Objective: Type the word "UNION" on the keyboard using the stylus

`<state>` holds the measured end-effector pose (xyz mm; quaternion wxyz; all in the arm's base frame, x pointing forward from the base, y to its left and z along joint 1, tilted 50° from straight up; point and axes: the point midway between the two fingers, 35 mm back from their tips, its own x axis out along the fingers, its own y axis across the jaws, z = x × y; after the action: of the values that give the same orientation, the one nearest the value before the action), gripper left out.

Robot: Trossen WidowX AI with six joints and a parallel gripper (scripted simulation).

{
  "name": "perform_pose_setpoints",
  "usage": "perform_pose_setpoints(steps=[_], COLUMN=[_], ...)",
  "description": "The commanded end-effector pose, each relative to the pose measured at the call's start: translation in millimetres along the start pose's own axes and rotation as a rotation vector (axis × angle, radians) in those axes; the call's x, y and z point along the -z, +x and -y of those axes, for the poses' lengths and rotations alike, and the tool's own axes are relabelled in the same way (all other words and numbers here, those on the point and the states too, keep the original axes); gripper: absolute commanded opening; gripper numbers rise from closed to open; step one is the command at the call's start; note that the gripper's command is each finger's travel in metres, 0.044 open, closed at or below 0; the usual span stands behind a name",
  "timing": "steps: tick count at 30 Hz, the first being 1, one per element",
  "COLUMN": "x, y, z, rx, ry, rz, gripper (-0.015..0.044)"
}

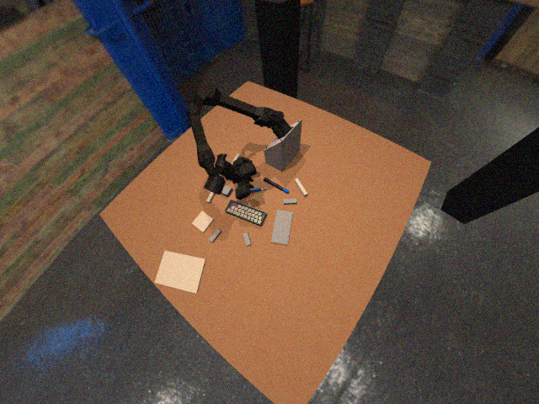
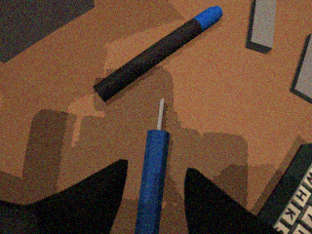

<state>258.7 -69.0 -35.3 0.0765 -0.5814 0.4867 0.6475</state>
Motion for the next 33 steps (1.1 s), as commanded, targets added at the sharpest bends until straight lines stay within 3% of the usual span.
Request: perform_pose_setpoints(steps=[1,33], x=[-0.2,11.3], y=[4.6,25.7], z=[-0.8,-0.2], rx=[-0.002,-0.003], ry=[-0.006,-0.006], rz=[0.007,0.006], gripper=[0.015,0.015])
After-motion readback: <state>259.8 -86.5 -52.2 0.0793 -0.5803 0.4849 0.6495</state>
